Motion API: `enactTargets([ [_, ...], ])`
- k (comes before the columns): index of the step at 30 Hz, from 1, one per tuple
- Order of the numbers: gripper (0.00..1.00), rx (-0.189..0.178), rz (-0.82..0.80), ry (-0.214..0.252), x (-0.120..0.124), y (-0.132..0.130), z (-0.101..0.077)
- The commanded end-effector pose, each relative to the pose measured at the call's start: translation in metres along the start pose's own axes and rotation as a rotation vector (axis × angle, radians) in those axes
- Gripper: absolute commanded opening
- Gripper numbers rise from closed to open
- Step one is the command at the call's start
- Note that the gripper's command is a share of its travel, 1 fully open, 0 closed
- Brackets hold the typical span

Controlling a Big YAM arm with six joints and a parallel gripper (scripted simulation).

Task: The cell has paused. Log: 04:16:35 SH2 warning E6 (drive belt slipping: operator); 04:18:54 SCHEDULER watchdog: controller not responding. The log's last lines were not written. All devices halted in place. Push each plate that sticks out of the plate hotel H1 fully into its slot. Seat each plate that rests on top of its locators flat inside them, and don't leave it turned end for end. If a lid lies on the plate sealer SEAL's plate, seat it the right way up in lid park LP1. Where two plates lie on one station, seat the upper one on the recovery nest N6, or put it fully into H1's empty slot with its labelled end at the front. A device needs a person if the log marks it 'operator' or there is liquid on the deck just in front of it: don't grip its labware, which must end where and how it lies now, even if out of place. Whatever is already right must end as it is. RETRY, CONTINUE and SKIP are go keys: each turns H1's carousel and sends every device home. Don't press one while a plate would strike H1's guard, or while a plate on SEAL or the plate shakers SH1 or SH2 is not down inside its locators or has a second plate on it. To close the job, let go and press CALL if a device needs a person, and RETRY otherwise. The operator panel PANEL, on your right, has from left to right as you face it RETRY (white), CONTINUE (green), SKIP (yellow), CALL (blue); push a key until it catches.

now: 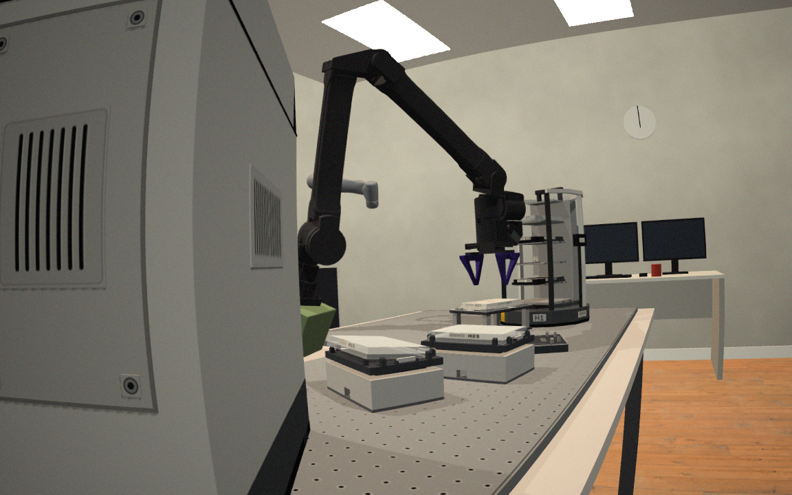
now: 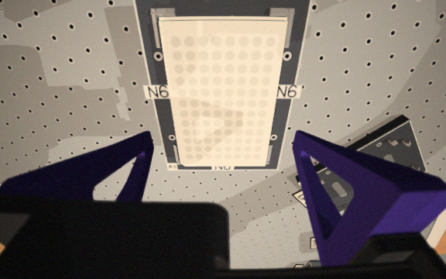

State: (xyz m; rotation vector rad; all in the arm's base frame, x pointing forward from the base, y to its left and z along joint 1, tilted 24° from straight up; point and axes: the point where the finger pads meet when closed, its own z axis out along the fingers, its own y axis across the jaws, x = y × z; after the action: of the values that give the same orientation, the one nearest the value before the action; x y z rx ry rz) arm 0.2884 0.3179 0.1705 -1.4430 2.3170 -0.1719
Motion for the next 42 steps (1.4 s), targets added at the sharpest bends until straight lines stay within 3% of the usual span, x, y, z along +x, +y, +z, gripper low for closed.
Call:
enactTargets([
  [1, 1.00, 0.005, 0.008, -0.022, -0.011, -0.004, -0.009],
  [15, 1.00, 0.005, 0.008, -0.022, -0.011, -0.004, -0.009],
  [17, 1.00, 0.003, 0.006, -0.021, -0.023, -0.001, -0.016],
  [19, 1.00, 0.010, 0.016, -0.056, -0.024, -0.006, -0.036],
  [25, 1.00, 0.009, 0.016, -0.057, -0.024, -0.006, -0.053],
  [30, 1.00, 0.005, 0.012, -0.039, -0.023, -0.004, -0.054],
  [32, 1.00, 0.009, 0.017, -0.058, -0.023, -0.006, -0.067],
  [42, 1.00, 0.007, 0.016, -0.052, -0.022, -0.005, -0.092],
])
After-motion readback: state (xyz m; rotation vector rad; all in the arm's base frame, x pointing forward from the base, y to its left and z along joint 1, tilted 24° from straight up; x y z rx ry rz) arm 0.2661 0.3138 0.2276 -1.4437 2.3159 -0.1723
